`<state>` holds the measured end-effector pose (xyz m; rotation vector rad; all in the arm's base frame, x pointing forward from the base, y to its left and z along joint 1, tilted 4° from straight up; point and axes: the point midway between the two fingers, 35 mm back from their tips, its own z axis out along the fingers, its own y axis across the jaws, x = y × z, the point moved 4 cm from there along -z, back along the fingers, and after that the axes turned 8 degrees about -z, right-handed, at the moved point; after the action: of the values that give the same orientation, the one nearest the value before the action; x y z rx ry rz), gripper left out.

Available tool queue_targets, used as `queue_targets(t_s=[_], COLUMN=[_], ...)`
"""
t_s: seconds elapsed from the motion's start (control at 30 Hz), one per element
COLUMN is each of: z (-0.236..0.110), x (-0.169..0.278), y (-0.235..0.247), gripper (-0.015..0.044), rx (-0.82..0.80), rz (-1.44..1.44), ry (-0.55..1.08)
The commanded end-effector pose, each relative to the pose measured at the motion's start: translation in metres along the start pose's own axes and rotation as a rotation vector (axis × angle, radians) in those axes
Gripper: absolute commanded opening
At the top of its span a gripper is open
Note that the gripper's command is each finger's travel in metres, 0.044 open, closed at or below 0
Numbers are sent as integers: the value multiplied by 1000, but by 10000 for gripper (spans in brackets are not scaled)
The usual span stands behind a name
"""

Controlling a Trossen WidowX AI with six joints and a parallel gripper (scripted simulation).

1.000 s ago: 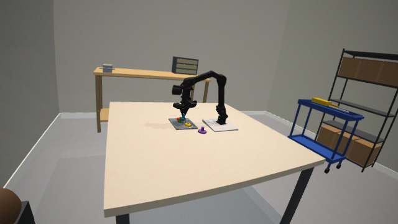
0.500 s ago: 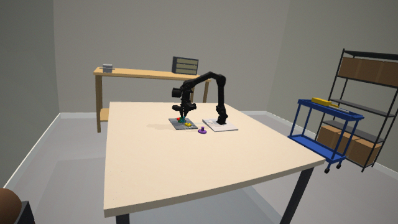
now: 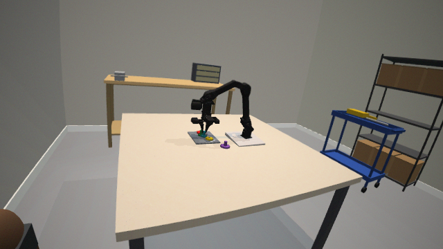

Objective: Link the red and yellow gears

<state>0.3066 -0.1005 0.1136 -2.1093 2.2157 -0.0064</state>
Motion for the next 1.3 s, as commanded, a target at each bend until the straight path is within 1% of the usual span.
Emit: queue_targets(t_s=[0.0,0.47,0.57,0.83,1.27], z=[1,3,4,6,8], x=[0,0,0,-1,0], y=[-1,1,0,-1,0], gripper=[0,0,0,0,0], rx=[1,1,1,1,1], rz=[-44,-428,-466,-369,-21], ry=[-2,-2,-2,-2,-2])
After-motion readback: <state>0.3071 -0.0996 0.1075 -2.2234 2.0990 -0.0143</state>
